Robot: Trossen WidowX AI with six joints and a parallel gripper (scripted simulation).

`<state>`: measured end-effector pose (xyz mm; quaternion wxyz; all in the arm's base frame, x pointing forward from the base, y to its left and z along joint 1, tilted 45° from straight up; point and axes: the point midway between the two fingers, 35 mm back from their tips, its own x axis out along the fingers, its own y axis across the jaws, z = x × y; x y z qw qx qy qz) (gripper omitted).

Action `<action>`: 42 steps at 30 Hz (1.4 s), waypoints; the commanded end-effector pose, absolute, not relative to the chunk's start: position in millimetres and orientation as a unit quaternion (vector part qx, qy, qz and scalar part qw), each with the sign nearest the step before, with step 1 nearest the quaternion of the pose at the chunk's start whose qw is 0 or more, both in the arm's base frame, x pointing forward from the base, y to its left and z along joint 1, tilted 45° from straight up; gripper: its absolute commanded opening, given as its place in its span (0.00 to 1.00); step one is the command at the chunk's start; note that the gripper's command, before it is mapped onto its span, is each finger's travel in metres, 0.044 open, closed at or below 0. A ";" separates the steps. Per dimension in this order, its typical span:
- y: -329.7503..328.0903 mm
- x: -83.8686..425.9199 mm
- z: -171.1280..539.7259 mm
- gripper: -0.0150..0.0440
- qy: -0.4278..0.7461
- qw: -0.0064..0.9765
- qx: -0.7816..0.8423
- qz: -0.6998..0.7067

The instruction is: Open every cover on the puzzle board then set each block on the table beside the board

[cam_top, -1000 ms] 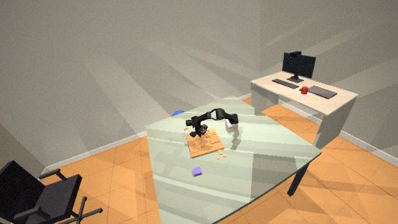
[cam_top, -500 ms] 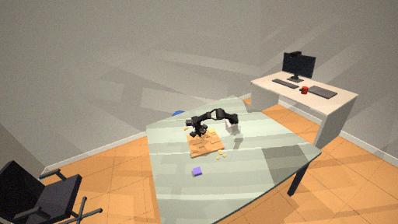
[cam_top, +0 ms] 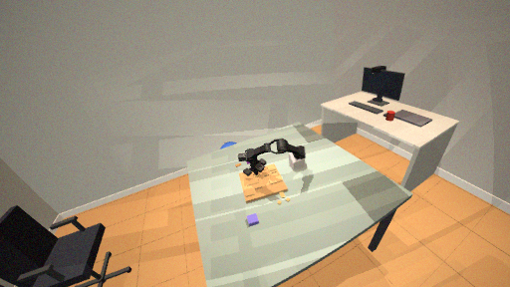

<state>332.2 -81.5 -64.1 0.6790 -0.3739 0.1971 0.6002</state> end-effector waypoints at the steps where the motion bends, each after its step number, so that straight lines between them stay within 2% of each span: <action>1: -85.7 331.1 -60.5 0.25 0.195 0.679 -0.377 0.599; 35: -89.1 328.1 -56.0 0.25 0.194 0.679 -0.378 0.599; 40: -104.2 324.2 -40.9 0.48 0.198 0.680 -0.375 0.598; 42: -113.2 321.7 -31.5 0.50 0.198 0.679 -0.376 0.598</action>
